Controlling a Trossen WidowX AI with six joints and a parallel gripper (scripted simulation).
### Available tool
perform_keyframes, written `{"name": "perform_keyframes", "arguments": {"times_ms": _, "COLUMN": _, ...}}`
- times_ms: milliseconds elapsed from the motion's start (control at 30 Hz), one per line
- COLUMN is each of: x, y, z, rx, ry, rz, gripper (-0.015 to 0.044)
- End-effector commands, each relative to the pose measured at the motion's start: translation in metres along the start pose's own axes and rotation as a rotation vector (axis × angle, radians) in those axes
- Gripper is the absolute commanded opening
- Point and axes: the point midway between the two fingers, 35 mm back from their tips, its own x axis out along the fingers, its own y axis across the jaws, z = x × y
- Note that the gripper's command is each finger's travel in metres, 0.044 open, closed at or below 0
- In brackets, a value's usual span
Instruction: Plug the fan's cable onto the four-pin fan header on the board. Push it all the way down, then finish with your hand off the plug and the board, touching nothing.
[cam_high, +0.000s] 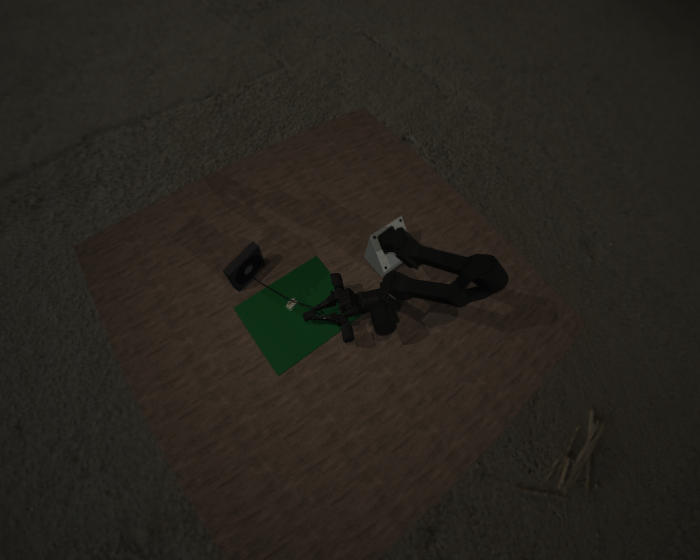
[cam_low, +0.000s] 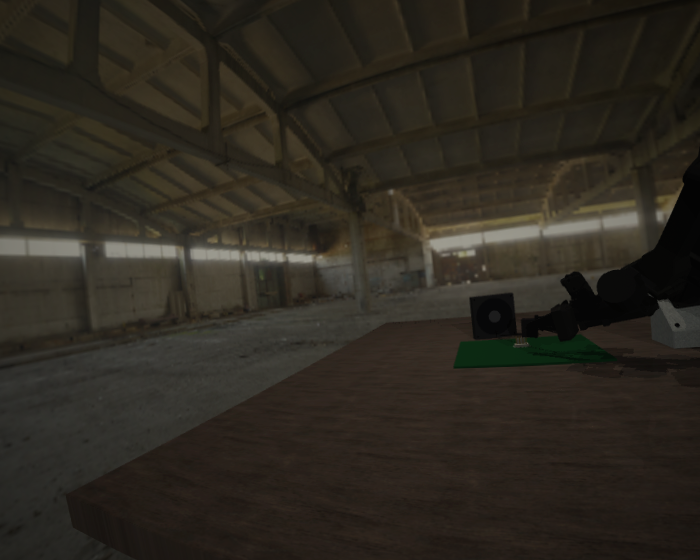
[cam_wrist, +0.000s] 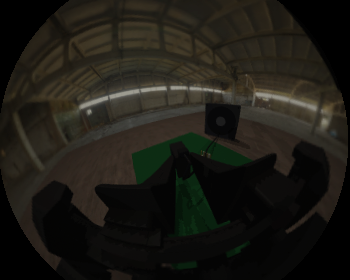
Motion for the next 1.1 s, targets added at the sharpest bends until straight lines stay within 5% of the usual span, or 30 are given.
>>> {"name": "perform_keyframes", "arguments": {"times_ms": 0, "x": 0.001, "y": 0.0, "z": -0.004, "rx": 0.003, "ry": -0.003, "rz": -0.002, "gripper": 0.0}}
{"name": "perform_keyframes", "arguments": {"times_ms": 1067, "x": 0.006, "y": 0.0, "z": -0.033, "rx": 0.003, "ry": -0.002, "rz": -0.002, "gripper": 0.0}}
